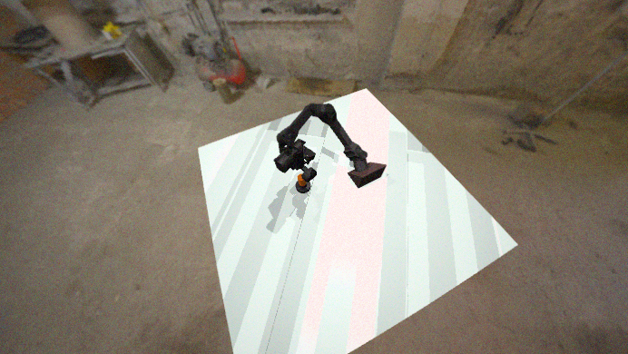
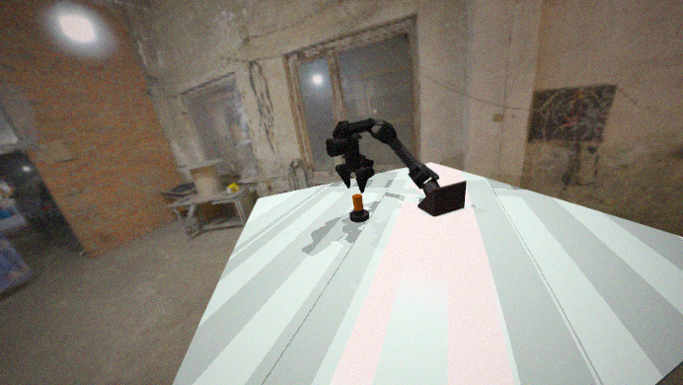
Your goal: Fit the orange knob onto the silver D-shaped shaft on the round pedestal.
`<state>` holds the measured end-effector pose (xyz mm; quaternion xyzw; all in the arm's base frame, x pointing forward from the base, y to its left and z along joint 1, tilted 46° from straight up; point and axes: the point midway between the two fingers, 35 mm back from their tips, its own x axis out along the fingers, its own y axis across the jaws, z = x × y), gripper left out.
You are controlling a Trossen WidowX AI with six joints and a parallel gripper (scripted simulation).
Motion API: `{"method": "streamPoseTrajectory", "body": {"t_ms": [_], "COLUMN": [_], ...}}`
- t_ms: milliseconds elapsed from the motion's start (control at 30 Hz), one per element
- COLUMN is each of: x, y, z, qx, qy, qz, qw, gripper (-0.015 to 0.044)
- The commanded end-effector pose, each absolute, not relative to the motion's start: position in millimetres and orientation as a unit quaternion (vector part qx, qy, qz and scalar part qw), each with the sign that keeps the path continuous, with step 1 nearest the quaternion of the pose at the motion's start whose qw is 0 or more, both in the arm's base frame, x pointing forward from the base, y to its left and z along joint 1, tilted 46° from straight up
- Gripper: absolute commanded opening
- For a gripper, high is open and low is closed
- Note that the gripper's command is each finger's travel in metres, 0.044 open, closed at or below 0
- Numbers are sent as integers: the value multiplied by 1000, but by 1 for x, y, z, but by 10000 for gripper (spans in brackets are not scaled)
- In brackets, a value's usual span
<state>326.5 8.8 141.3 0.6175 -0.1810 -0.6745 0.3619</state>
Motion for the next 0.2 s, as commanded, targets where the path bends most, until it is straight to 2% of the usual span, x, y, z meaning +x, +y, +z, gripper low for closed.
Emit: {"method": "streamPoseTrajectory", "body": {"t_ms": [0,167], "x": [325,327], "y": [24,24], "z": [157,156], "qx": [615,615], "qy": [-171,-171], "qz": [-675,-675], "qw": [370,370], "gripper": [440,440]}}
